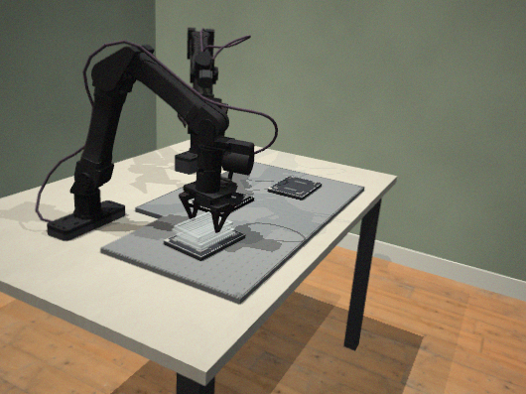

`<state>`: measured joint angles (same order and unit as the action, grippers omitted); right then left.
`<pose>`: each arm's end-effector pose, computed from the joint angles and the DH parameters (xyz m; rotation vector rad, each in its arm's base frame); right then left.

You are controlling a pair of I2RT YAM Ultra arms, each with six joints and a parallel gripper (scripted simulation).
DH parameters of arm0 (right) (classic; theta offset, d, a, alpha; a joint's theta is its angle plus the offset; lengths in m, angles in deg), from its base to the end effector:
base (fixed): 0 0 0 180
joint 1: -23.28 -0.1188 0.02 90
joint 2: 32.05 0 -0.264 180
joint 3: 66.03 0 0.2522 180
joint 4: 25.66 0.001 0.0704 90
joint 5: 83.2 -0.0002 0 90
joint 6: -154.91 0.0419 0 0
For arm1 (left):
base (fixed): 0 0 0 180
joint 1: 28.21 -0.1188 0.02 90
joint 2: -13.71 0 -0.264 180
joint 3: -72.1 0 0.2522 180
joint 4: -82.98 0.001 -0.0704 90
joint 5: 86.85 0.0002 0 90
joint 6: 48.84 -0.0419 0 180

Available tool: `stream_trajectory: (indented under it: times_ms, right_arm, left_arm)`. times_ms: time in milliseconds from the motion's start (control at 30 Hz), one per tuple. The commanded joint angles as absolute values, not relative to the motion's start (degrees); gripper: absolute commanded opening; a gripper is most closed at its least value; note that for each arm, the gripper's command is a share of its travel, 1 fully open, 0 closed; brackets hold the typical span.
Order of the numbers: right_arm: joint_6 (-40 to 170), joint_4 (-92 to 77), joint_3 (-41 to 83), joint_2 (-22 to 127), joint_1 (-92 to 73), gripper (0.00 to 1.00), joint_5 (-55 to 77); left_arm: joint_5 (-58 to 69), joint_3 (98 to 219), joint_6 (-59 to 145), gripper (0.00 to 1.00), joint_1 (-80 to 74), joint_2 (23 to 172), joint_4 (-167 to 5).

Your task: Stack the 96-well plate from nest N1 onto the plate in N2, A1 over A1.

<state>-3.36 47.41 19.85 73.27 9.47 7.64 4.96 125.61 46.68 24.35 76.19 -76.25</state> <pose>0.3127 0.0785 0.1773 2.0409 -2.3452 -0.0514 0.1484 -0.1943 0.2577 0.8783 1.9686 -0.6370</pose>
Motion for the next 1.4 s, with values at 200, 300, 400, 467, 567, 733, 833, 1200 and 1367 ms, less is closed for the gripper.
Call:
stream_trajectory:
  times_ms: [200, 300, 400, 467, 567, 733, 833, 1200, 1367]
  right_arm:
    - [-3.9, 48.0, 22.0, 71.9, 10.0, 0.79, 8.5]
    - [-3.5, 47.6, 21.5, 72.5, 9.7, 0.79, 8.0]
    - [-3.5, 47.6, 21.5, 72.5, 9.7, 0.79, 8.0]
    - [-3.4, 46.1, 20.2, 72.0, 9.4, 0.79, 7.4]
    - [-3.4, 44.1, 18.4, 72.0, 8.8, 0.79, 6.8]
    - [-3.3, 41.8, 16.8, 72.5, 8.7, 0.79, 7.1]
    - [-3.2, 40.4, 15.6, 73.6, 8.6, 0.79, 7.2]
    - [-3.6, 42.5, 16.9, 74.2, 9.0, 1.00, 7.2]
    - [-3.1, 42.5, 16.9, 72.3, 8.6, 1.00, 7.2]
  left_arm:
    - [5.1, 125.9, 46.5, 1.00, 24.5, 76.3, -76.6]
    - [5.1, 125.9, 46.5, 1.00, 24.5, 76.3, -76.6]
    - [5.1, 125.9, 46.5, 1.00, 24.5, 76.3, -76.6]
    - [5.1, 125.9, 46.5, 1.00, 24.5, 76.3, -76.6]
    - [5.1, 125.9, 46.5, 1.00, 24.5, 76.3, -76.6]
    - [5.1, 125.9, 46.5, 1.00, 24.5, 76.3, -76.6]
    - [5.1, 125.9, 46.5, 1.00, 24.5, 76.3, -76.6]
    - [5.1, 125.9, 46.5, 1.00, 24.5, 76.3, -76.6]
    - [5.1, 125.9, 46.5, 1.00, 24.5, 76.3, -76.6]
